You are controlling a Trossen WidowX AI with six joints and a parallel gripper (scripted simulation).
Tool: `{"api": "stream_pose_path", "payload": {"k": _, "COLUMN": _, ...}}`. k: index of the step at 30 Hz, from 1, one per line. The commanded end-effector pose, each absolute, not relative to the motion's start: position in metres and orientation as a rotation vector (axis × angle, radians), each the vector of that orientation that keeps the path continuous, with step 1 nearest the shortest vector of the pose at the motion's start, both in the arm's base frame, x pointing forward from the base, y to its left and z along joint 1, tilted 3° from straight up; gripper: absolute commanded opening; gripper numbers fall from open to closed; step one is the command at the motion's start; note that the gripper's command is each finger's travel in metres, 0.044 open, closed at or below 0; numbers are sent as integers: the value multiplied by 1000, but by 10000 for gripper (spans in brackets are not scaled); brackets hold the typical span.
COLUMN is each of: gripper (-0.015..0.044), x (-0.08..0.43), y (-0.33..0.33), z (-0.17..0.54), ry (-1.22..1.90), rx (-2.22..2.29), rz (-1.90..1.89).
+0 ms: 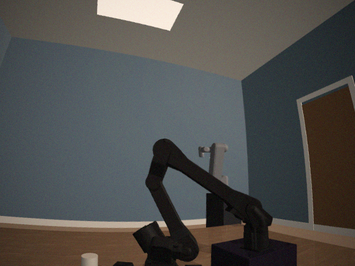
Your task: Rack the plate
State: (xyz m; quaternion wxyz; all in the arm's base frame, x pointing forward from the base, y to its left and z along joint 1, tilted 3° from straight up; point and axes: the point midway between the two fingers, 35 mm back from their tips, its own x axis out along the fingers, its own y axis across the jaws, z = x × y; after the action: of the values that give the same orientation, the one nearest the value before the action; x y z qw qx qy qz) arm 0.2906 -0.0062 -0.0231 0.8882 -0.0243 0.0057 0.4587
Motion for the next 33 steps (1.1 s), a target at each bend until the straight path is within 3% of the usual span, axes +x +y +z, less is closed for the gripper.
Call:
{"api": "stream_pose_path", "payload": {"k": 1, "gripper": 315, "x": 291, "y": -6, "z": -23, "ry": 12, "rx": -50, "rz": 953}}
{"api": "stream_pose_path", "payload": {"k": 5, "gripper": 400, "x": 291, "y": -6, "z": -23, "ry": 12, "rx": -50, "rz": 953}}
{"api": "stream_pose_path", "payload": {"k": 12, "gripper": 400, "x": 291, "y": -6, "z": -22, "ry": 12, "rx": -51, "rz": 953}}
{"api": "stream_pose_path", "payload": {"k": 26, "gripper": 400, "x": 296, "y": -6, "z": 88, "ry": -5, "rx": -69, "rz": 955}}
{"api": "stream_pose_path", "payload": {"k": 33, "gripper": 400, "x": 304, "y": -9, "z": 92, "ry": 28, "rx": -45, "rz": 925}}
